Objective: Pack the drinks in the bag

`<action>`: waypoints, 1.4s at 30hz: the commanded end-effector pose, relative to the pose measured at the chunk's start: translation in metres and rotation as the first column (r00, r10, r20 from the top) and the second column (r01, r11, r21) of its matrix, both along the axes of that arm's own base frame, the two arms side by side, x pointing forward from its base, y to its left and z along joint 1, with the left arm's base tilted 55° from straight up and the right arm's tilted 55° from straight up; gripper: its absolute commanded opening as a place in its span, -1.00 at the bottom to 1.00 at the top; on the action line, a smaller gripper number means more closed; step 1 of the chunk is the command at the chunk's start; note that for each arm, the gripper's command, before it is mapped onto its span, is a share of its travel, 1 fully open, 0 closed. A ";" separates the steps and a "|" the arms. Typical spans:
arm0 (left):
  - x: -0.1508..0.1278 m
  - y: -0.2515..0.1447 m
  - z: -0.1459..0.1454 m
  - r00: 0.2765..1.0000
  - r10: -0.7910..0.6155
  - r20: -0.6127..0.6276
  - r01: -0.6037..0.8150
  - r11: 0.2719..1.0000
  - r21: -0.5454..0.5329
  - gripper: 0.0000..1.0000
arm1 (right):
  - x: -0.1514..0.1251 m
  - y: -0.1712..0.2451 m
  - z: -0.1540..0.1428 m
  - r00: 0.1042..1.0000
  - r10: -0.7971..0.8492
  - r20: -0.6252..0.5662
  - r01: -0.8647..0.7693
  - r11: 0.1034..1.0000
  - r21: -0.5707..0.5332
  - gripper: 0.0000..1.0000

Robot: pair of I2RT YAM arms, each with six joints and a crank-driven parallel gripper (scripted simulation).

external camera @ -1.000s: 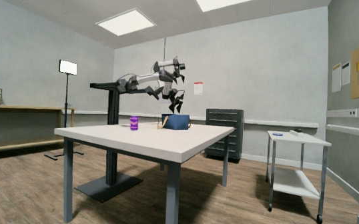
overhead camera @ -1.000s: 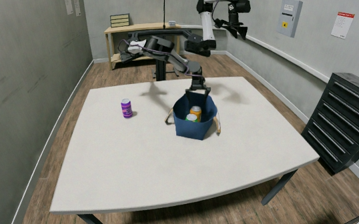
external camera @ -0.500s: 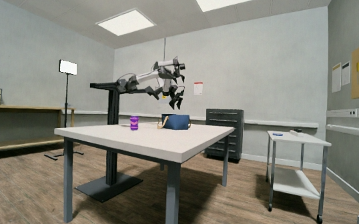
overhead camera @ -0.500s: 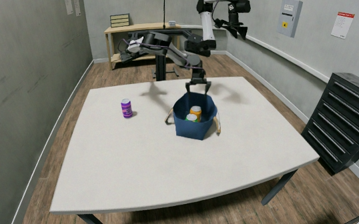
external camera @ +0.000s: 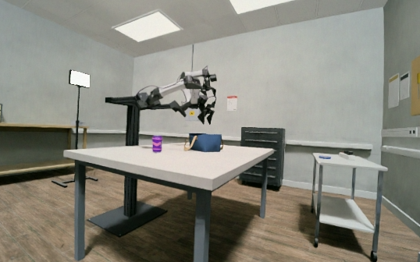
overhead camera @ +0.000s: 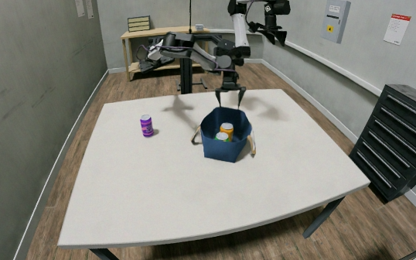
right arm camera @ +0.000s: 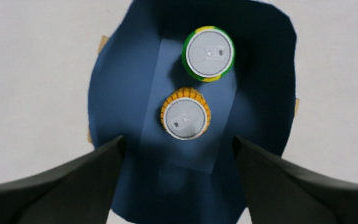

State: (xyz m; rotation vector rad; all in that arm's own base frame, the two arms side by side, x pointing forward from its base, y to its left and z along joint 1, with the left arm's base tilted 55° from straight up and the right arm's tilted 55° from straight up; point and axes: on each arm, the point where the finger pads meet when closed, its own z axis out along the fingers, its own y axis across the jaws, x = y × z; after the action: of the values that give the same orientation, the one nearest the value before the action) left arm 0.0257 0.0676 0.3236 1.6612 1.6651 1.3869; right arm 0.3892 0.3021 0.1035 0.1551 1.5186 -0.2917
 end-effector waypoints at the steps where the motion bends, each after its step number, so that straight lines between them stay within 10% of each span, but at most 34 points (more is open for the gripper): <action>1: -0.013 -0.006 0.009 0.999 0.008 0.054 -0.008 1.000 -0.004 1.00 | -0.004 -0.003 0.011 1.000 -0.006 -0.002 0.006 1.000 0.006 0.83; 35: -0.013 -0.006 0.009 0.999 0.002 0.052 -0.001 1.000 -0.006 1.00 | 0.004 0.003 0.013 1.000 0.002 0.013 -0.002 1.000 0.025 0.78; 42: -0.013 -0.006 0.009 0.999 0.002 0.052 -0.001 1.000 -0.006 1.00 | -0.002 0.012 0.018 0.985 0.163 -0.056 -0.170 0.969 -0.181 0.78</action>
State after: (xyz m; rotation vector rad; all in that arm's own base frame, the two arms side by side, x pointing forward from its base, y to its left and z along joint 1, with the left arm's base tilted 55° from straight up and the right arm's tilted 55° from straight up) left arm 0.0255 0.0676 0.3235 1.6583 1.6670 1.3869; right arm 0.3882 0.3013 0.1027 0.0356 1.5287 -0.3150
